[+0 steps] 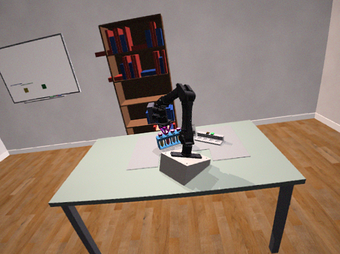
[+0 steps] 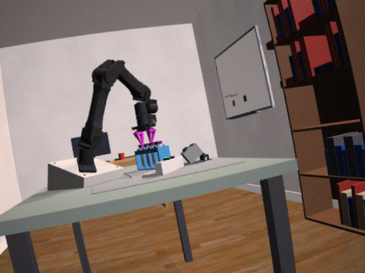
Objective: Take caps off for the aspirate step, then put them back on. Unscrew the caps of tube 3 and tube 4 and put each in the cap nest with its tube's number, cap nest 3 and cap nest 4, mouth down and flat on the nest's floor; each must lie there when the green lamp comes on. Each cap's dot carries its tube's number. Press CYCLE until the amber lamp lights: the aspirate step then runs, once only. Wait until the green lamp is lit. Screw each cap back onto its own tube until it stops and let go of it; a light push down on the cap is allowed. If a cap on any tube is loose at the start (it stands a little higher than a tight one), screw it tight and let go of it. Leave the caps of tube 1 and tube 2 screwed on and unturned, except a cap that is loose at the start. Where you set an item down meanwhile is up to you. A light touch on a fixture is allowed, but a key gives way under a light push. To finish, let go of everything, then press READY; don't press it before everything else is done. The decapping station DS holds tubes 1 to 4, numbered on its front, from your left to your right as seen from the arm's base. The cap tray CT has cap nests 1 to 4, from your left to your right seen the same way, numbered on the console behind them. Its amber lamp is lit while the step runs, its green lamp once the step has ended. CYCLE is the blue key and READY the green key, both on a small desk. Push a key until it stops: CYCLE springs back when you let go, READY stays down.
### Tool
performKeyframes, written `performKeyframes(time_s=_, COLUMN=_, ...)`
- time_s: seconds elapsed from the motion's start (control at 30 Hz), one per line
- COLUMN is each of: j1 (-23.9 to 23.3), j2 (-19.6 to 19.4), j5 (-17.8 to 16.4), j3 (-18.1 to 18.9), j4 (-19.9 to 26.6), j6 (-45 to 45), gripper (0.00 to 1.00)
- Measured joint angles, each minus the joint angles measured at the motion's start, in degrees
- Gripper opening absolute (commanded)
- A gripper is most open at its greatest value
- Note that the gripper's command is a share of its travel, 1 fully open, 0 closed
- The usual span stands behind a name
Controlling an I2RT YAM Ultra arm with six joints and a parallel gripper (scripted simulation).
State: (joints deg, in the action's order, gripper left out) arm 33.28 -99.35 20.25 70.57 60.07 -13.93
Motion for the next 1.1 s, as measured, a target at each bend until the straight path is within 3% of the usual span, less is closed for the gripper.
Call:
performKeyframes(time_s=0.03, j1=0.0, j2=0.0, j5=0.0, j3=0.0, j4=-0.1, j6=0.0, gripper=0.49)
performKeyframes(time_s=0.07, j1=0.0, j2=0.0, j5=0.0, j3=0.0, j4=-0.2, j6=0.0, gripper=0.00)
performKeyframes(time_s=0.63, j1=0.0, j2=0.0, j5=0.0, j3=0.0, j4=-0.3, j6=0.2, gripper=0.00)
performKeyframes(time_s=1.1, j1=0.0, j2=0.0, j5=0.0, j3=0.0, j4=-0.3, j6=10.7, gripper=0.00)
